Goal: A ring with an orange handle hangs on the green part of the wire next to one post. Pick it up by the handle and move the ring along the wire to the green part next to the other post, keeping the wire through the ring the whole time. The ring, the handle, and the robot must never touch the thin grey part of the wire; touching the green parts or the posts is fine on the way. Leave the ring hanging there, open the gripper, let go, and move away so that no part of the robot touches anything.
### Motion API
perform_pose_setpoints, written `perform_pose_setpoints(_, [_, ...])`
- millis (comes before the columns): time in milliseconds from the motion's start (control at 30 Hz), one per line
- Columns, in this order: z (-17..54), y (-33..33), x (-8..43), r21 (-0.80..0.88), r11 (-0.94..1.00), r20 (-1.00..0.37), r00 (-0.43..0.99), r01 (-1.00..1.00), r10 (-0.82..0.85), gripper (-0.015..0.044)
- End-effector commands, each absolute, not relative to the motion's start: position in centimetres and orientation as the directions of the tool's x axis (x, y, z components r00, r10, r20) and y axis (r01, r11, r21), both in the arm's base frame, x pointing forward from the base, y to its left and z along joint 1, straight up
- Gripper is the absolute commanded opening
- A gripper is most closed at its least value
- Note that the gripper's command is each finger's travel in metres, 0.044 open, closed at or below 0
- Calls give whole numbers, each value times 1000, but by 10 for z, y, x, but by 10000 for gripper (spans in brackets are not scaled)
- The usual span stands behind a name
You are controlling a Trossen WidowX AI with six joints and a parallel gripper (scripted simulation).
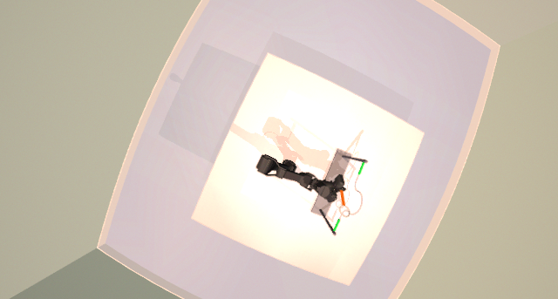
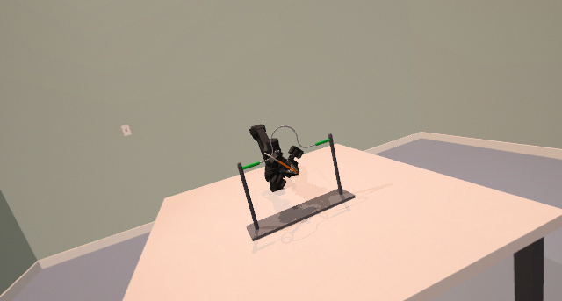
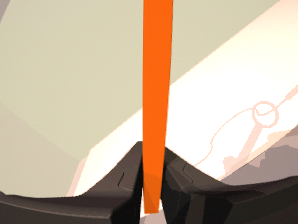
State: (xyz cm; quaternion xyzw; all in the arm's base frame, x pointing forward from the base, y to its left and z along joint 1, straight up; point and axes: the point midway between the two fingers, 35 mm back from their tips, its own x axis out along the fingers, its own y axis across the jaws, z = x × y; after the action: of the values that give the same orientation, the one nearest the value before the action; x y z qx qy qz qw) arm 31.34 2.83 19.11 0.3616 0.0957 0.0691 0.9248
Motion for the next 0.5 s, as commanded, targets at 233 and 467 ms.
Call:
perform_pose_setpoints(233, [228, 49, 289, 841, 538, -177, 917, -47, 357, -150])
perform_pose_setpoints(467, [252, 56, 275, 914, 404, -176, 864, -35, 472, -150])
